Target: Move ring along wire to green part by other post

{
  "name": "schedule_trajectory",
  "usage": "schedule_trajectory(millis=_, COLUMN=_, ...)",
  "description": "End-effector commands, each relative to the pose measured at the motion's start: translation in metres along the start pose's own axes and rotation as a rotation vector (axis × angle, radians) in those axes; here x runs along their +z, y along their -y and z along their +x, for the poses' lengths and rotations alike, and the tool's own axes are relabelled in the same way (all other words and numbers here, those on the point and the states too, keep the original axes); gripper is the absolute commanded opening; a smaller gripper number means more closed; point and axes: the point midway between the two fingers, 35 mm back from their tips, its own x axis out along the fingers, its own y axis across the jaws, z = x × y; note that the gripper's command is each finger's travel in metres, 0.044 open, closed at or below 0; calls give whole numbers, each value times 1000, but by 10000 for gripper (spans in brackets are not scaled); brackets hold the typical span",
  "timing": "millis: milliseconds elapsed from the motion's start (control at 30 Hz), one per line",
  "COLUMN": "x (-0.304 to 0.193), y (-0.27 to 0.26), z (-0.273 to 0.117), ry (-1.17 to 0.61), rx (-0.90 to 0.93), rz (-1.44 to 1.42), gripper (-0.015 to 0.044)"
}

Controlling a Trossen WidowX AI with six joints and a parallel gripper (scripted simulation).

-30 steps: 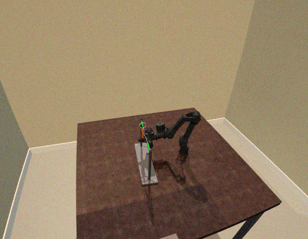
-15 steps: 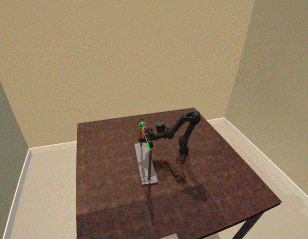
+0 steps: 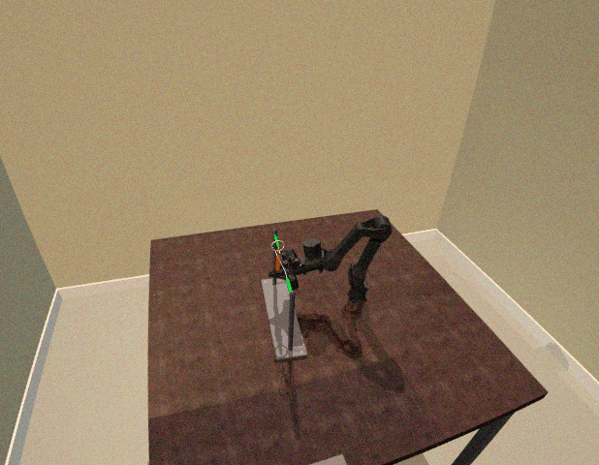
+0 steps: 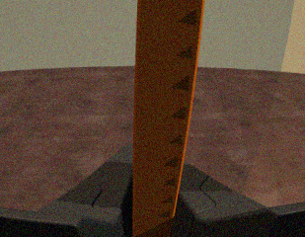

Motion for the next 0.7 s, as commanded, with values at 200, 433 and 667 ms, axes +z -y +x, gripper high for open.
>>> schedule_trajectory(millis=200, x=1, y=-10, z=0, ry=0, rx=1, rz=5, gripper=-150)
schedule_trajectory(millis=433, x=1, y=-18, z=0, ry=-1, rx=2, rz=9, gripper=-150)
schedule_trajectory(millis=667, x=1, y=-26, z=0, ry=-1, rx=1, rz=20, gripper=-150)
